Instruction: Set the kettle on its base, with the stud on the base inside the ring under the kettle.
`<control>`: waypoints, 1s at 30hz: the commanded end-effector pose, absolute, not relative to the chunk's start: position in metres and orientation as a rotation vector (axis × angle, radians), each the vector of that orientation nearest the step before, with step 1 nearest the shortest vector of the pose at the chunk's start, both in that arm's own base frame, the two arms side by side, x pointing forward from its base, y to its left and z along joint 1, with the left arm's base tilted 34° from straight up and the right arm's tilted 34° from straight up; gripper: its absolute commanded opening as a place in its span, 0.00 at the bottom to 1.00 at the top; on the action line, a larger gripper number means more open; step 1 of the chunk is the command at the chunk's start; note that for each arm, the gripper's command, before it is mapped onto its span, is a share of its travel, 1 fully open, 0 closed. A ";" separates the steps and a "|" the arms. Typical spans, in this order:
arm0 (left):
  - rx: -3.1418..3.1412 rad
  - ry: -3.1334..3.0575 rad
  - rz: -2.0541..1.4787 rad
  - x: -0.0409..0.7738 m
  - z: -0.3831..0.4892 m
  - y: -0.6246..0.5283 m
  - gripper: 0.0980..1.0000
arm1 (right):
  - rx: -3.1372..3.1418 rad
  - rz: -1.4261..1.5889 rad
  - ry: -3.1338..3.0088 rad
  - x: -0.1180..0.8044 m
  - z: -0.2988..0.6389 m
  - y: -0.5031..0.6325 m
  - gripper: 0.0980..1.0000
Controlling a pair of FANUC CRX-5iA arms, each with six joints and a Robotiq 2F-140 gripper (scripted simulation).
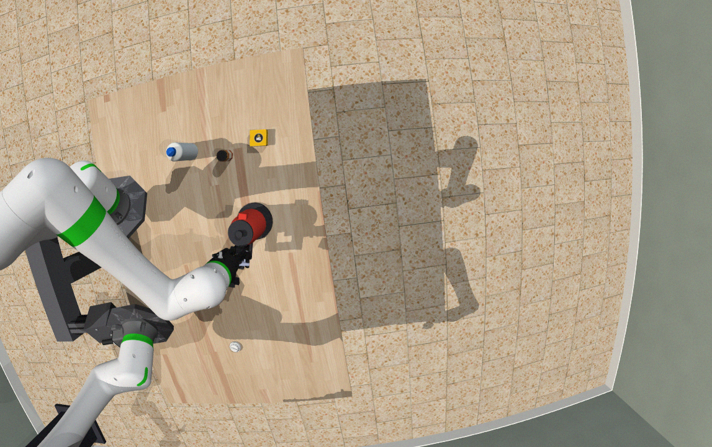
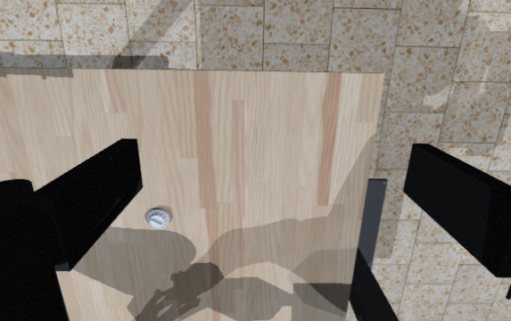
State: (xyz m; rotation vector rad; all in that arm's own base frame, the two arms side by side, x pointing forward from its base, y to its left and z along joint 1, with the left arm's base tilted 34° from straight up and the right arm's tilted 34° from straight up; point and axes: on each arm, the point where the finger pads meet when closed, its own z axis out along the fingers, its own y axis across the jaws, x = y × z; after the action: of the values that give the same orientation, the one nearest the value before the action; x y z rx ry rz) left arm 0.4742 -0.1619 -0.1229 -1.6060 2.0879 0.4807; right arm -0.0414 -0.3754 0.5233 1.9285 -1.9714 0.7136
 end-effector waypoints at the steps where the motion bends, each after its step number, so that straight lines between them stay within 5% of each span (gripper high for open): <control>1: -1.605 2.088 0.478 0.475 -0.124 -0.162 0.00 | 1.927 0.715 -1.970 -0.042 0.524 -0.375 1.00; 30: -1.605 2.088 0.478 0.478 -0.140 -0.152 0.00 | 1.927 0.715 -1.970 -0.042 0.524 -0.375 1.00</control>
State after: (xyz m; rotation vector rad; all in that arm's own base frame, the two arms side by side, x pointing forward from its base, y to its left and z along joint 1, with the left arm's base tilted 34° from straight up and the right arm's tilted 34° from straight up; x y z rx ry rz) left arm 0.4772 -0.1507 -0.1404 -1.6059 2.0878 0.4809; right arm -0.0414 -0.3754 0.5233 1.9285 -1.9714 0.7136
